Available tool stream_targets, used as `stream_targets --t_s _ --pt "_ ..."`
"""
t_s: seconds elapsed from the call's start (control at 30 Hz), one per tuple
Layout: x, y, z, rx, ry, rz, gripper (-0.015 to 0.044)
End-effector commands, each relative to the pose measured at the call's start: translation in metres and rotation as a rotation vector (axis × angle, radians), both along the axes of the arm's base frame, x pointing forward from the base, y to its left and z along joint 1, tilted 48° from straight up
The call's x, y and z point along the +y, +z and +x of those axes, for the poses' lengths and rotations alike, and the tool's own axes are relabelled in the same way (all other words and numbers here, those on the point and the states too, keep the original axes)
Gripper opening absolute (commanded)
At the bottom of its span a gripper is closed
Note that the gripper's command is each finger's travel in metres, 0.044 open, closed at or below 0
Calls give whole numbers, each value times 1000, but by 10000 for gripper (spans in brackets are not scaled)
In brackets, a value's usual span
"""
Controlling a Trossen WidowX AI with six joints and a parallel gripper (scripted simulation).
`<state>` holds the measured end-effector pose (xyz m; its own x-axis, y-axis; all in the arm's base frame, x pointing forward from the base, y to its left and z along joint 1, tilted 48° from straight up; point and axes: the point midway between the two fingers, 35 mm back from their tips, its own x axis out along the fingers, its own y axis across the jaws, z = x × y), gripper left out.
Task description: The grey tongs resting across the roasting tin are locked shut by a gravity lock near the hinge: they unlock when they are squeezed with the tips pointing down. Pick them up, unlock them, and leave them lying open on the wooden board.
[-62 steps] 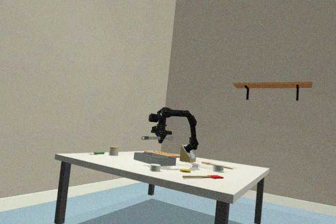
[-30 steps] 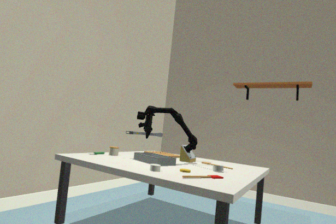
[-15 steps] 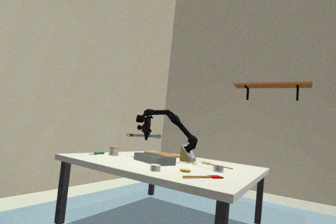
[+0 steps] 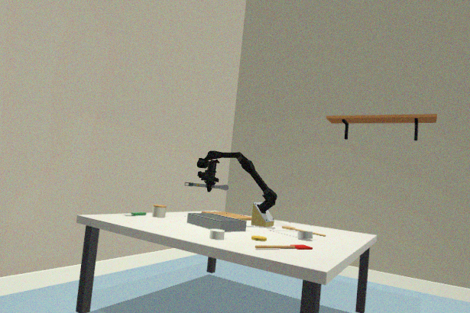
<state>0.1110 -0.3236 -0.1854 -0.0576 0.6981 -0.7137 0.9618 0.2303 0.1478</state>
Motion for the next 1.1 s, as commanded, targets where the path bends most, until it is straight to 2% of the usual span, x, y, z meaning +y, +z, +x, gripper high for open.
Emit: stream_targets --t_s 0.0,0.43,0.9,1.07 --pt "-8 0 -24 45 -41 -16 -150" --pt "-18 -1 -124 215 -200 -31 -150" --pt "-1 1 -231 401 -367 -18 -150" --pt "3 2 -242 421 -384 -14 -150"
